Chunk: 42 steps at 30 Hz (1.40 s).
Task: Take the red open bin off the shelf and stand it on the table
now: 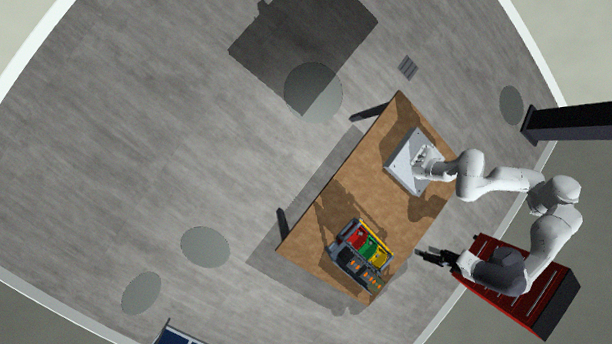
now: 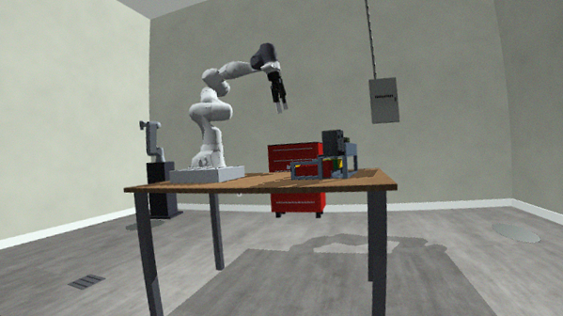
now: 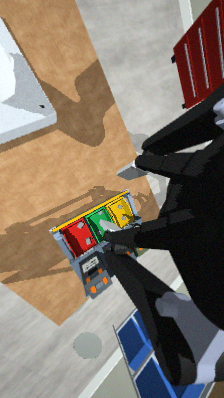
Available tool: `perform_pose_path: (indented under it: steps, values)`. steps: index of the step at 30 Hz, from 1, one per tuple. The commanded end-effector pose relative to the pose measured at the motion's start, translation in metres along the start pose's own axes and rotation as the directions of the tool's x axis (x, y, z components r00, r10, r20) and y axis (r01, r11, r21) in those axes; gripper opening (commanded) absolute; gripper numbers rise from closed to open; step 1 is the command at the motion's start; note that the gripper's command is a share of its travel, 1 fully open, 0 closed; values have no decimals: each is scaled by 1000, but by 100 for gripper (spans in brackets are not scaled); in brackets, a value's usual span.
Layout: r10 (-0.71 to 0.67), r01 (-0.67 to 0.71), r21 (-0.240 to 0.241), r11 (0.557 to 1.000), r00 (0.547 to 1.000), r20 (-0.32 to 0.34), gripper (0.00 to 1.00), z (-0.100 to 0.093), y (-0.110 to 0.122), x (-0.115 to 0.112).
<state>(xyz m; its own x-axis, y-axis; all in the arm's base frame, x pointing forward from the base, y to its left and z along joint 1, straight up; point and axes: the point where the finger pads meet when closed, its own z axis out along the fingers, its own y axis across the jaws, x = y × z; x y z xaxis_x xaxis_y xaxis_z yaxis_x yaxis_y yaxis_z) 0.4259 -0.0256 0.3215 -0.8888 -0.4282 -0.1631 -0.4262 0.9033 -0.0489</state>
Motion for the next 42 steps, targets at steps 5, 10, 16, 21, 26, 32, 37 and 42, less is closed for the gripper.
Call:
perform_pose_path:
  steps: [5, 10, 16, 21, 26, 32, 37, 42]
  values:
    - [-246, 244, -42, 969, 969, -36, 57, -1, -2, 0]
    - [-246, 244, -42, 969, 969, -36, 57, -1, -2, 0]
    - [-246, 244, -42, 969, 969, -36, 57, -1, -2, 0]
    - [-448, 442, -90, 893, 892, -62, 57, -1, -2, 0]
    - [-448, 442, -90, 893, 892, -62, 57, -1, -2, 0]
    - [-448, 442, -90, 893, 892, -62, 57, -1, -2, 0]
    - [-590, 579, -126, 805, 804, -73, 57, -1, -1, 0]
    - [-631, 619, -135, 774, 773, -75, 57, -1, -2, 0]
